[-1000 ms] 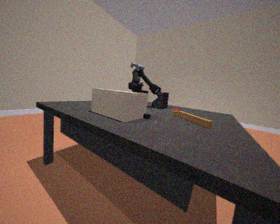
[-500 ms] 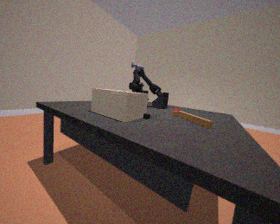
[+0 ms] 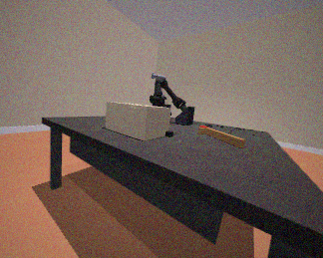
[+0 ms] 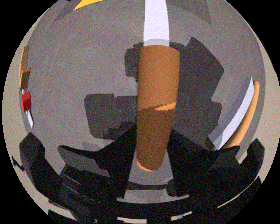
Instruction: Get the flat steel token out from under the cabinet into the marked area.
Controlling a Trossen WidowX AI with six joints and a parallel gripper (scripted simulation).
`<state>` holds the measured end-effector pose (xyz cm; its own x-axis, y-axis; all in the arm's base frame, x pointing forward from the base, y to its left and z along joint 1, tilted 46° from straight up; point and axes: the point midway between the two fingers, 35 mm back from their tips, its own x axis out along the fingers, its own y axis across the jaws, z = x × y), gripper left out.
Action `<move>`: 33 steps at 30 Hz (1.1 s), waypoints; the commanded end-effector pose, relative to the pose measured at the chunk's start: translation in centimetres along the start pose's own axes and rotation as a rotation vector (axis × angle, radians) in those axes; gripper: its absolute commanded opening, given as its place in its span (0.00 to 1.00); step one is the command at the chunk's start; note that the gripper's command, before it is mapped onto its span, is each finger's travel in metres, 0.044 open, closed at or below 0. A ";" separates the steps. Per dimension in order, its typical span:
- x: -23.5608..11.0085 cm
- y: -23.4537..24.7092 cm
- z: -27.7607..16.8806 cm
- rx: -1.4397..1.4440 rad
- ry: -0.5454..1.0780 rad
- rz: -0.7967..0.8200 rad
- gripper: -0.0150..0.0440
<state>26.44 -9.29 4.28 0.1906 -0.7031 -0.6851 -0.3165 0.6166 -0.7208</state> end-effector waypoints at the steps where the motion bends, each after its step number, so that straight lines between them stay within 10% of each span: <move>1: 0.1 0.0 -0.8 -0.003 0.004 0.003 0.25; 30: -0.3 -1.9 -1.5 -0.010 0.004 0.002 0.25; 33: -0.2 -1.5 -1.4 -0.022 0.006 0.009 0.39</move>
<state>25.54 -10.57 5.62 0.1826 -0.6998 -0.6906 -0.3386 0.6147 -0.7124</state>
